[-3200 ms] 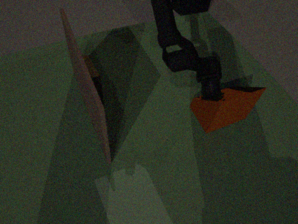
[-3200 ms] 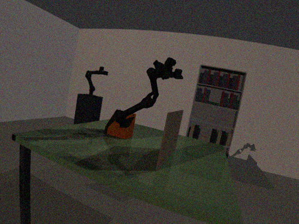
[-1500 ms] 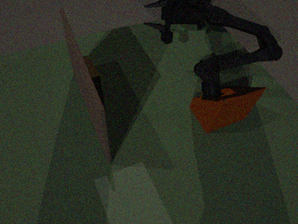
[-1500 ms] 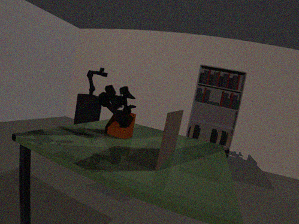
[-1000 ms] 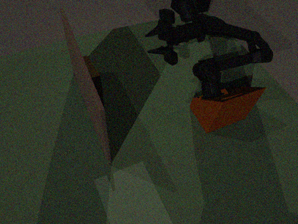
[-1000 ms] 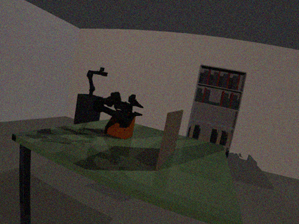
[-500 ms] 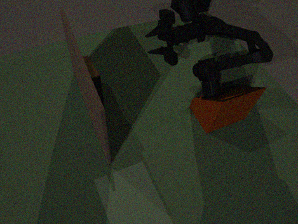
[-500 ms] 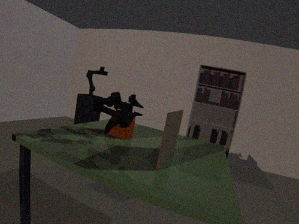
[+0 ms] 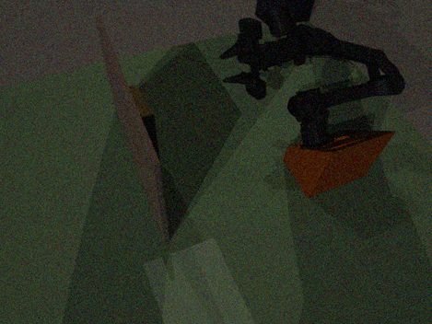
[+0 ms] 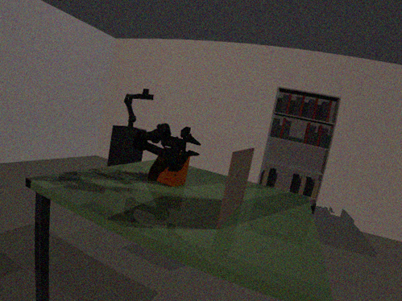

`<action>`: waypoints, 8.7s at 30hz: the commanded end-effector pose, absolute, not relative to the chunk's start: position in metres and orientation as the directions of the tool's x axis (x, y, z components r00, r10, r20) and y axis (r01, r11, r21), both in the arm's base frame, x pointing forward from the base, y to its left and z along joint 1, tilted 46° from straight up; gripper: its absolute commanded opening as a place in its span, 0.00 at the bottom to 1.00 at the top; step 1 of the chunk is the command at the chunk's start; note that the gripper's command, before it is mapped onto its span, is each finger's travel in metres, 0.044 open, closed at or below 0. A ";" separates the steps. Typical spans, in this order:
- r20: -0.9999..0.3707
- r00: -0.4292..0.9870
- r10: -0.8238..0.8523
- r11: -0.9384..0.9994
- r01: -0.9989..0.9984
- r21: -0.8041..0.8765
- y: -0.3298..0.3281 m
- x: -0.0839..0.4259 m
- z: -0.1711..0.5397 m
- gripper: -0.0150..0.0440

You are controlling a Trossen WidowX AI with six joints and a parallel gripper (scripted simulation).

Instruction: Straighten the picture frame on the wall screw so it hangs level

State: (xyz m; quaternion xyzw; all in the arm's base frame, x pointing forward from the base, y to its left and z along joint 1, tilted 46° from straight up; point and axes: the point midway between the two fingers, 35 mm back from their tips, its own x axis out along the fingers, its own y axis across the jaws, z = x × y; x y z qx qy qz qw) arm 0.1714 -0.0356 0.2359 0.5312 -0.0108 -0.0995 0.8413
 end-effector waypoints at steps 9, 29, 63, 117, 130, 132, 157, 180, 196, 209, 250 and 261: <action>-0.089 0.980 -0.178 0.421 0.157 0.894 -0.035 0.171 0.235 0.69; -0.089 0.980 -0.178 0.421 0.157 0.894 -0.035 0.171 0.235 0.69; -0.040 0.982 -0.182 0.442 0.118 0.889 -0.064 0.221 0.228 0.69; -0.006 0.983 -0.184 0.464 0.093 0.881 -0.097 0.322 0.209 0.69; -0.006 0.983 -0.184 0.464 0.092 0.881 -0.101 0.341 0.210 0.69; -0.006 0.983 -0.184 0.464 0.092 0.881 -0.102 0.345 0.210 0.69; -0.005 0.983 -0.184 0.464 0.092 0.881 -0.105 0.360 0.209 0.69; -0.005 0.983 -0.184 0.464 0.092 0.881 -0.104 0.360 0.210 0.69; -0.005 0.983 -0.184 0.464 0.092 0.881 -0.104 0.360 0.210 0.30; -0.005 0.983 -0.184 0.464 0.092 0.881 -0.104 0.360 0.210 0.25; -0.005 0.983 -0.184 0.464 0.091 0.881 -0.098 0.361 0.221 0.25; -0.005 0.983 -0.184 0.464 0.091 0.881 -0.097 0.361 0.223 0.25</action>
